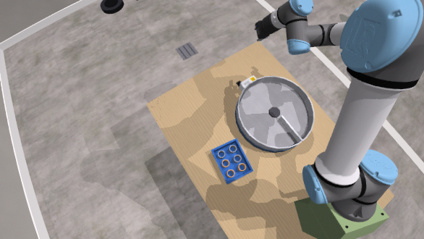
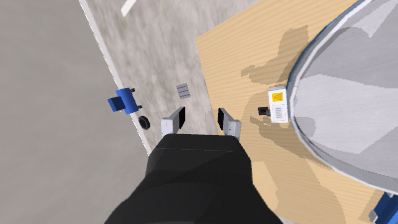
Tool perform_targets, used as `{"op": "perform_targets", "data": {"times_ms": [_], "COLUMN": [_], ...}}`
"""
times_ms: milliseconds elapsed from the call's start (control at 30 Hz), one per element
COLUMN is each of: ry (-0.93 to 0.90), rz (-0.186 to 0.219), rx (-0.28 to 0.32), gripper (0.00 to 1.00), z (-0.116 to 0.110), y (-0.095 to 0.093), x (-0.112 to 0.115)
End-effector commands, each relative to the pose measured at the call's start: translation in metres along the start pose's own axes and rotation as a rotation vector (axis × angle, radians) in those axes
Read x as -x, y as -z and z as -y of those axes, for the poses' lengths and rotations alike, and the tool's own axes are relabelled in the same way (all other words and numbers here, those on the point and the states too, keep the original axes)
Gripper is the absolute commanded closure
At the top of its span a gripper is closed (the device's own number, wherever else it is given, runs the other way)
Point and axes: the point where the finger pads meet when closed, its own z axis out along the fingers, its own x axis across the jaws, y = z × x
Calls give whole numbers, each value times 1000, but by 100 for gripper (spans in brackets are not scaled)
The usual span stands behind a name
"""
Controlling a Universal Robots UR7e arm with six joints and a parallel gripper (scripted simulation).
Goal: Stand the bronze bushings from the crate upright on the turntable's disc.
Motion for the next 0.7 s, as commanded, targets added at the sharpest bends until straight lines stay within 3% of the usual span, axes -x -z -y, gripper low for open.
{"op": "perform_targets", "data": {"times_ms": [0, 500, 567, 667], "ry": [-80, -435, -435, -535], "rz": [-29, -145, -145, -174], "rx": [-20, -125, -125, -159], "gripper": [0, 0, 0, 0], "z": [7, 23, 23, 25], "y": [13, 65, 65, 79], "x": [-24, -140, -140, -175]}}
